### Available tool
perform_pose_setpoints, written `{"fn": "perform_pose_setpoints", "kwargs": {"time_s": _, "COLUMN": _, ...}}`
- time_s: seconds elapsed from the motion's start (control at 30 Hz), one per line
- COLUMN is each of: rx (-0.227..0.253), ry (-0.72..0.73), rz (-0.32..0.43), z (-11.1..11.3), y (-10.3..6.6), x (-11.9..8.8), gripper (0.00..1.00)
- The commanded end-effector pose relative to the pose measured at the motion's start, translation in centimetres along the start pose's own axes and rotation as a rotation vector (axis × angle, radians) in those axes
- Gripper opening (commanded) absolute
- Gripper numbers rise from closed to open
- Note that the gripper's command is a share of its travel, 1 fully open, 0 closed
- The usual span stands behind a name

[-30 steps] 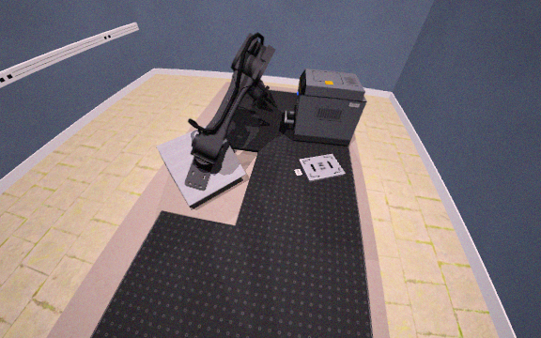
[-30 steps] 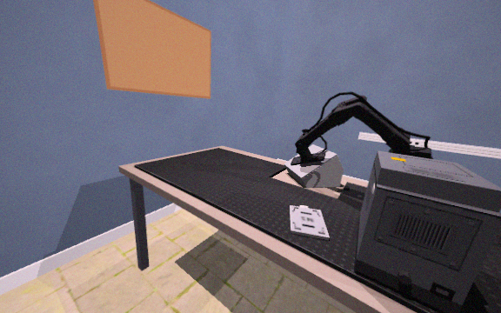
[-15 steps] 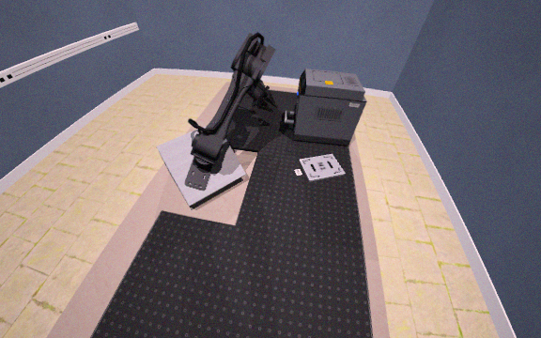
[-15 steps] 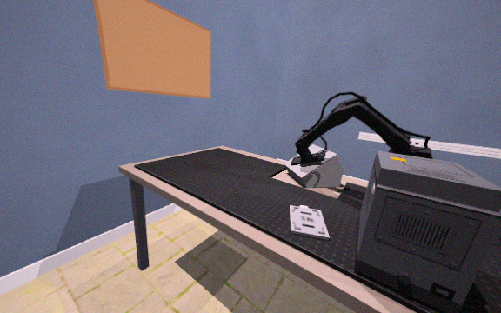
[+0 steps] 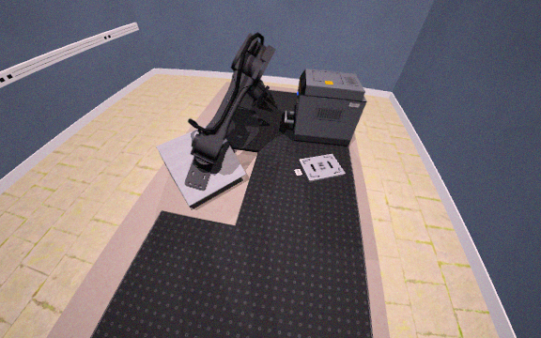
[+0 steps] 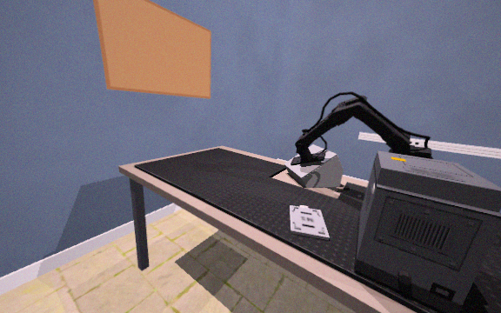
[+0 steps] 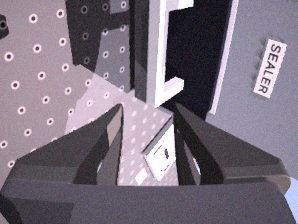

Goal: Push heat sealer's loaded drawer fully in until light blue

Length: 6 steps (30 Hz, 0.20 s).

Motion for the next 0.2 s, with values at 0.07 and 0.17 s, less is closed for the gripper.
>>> {"fn": "perform_pose_setpoints", "kwargs": {"time_s": 0.07, "rx": -0.009, "ry": 0.05, "rz": -0.032, "z": -1.09, "y": -1.28, "x": 1.46, "gripper": 0.3}}
{"fn": "perform_pose_setpoints", "kwargs": {"time_s": 0.17, "rx": -0.009, "ry": 0.05, "rz": -0.032, "z": -1.09, "y": -1.28, "x": 1.46, "gripper": 0.3}}
Point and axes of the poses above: the point where the finger pads meet when closed, its own y axis out along the fingers, its own z axis across the jaws, x = y × z, the point moved 2 cm from there along -y, back along the fingers, and after that the axes turned 15 degrees about y, right-handed, at the moved point
